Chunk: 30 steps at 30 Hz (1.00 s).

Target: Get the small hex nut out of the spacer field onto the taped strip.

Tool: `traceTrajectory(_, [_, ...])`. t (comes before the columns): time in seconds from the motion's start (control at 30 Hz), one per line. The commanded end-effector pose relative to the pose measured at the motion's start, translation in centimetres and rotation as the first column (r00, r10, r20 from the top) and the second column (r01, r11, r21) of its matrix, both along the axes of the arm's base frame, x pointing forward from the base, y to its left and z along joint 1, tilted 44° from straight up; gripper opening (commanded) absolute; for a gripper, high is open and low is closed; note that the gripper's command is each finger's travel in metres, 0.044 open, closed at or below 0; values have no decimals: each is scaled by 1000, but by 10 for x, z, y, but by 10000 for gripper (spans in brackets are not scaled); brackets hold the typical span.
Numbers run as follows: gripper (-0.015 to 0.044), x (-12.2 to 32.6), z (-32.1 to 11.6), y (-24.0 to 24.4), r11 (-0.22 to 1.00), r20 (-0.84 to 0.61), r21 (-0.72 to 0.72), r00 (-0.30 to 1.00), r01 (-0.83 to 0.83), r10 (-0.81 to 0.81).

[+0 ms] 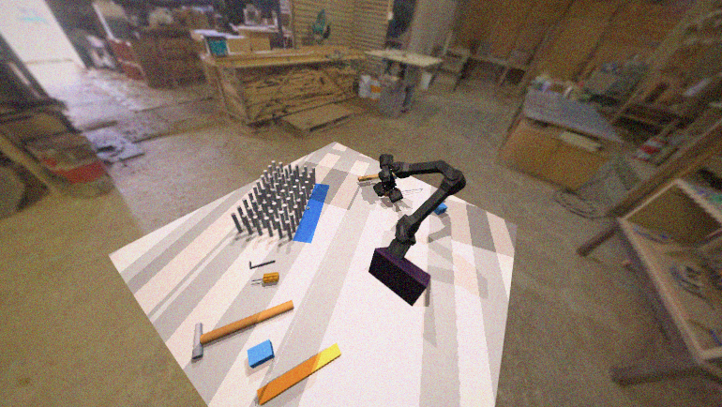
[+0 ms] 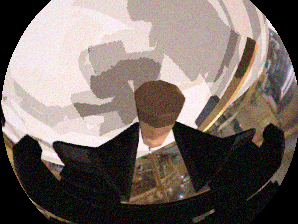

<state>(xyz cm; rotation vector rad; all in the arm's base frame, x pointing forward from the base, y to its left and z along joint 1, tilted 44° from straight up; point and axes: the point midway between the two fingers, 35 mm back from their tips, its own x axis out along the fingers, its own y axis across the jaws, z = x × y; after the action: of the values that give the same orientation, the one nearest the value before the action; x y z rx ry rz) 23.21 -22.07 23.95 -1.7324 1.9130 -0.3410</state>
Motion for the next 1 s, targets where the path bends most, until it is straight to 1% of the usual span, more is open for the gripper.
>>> traceTrajectory(0.0, [0,0,-1,-1,1000,-5,0,1000,-3,3])
traceTrajectory(0.97, [0,-3,-5,-9,1000,-7,-16,1000,-10,10])
